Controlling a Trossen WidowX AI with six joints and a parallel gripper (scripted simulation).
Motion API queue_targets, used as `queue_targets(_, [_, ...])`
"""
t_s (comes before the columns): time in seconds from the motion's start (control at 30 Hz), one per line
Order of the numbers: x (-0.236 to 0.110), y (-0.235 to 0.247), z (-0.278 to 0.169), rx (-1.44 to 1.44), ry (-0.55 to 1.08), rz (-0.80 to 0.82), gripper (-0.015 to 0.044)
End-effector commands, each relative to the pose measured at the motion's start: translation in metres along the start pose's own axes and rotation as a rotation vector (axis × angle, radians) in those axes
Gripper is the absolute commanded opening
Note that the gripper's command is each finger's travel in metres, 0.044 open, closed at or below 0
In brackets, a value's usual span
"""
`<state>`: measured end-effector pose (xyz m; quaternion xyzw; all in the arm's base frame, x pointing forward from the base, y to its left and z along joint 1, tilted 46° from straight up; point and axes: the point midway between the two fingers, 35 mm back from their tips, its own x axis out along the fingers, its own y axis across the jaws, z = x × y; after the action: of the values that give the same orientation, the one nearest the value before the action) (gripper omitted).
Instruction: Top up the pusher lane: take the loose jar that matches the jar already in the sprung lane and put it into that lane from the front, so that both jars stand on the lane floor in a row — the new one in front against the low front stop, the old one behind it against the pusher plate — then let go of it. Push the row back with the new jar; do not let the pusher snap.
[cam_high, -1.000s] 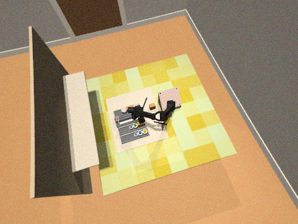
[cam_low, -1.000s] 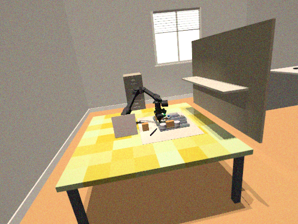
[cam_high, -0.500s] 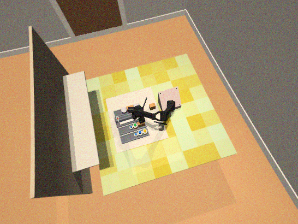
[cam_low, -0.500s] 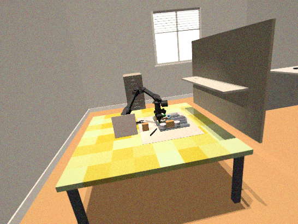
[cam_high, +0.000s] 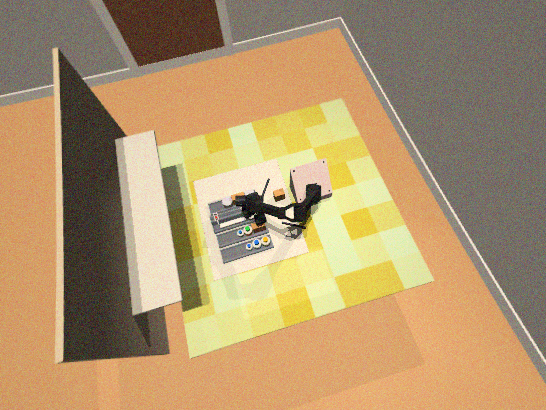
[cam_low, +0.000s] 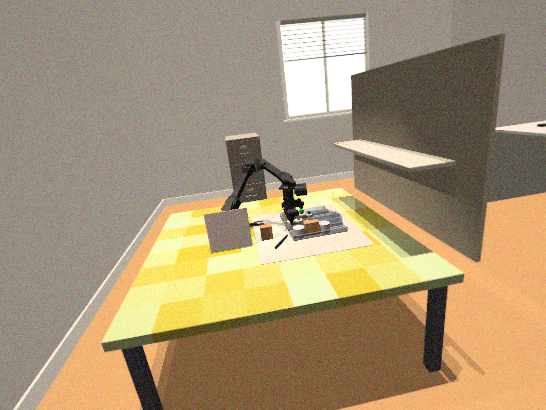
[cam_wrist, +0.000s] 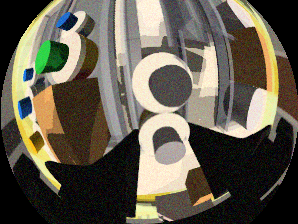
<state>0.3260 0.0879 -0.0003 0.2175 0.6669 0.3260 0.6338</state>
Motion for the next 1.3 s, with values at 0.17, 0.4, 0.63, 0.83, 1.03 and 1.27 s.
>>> queue_targets(0.17, [0.0,0.0,-0.001,-0.009,-0.005,0.003,0.0])
queue_targets(0.4, [0.0,0.0,-0.001,-0.009,-0.005,0.003,0.0053])
queue_targets(0.63, [0.0,0.0,-0.001,-0.009,-0.005,0.003,0.0236])
queue_targets(0.83, [-0.002,0.0,-0.001,-0.008,-0.005,0.003,0.0307])
queue_targets(1.03, [-0.02,-0.001,-0.001,-0.008,-0.005,0.002,0.0307])
queue_targets(1.27, [-0.02,-0.001,-0.001,-0.008,-0.005,0.002,0.0307])
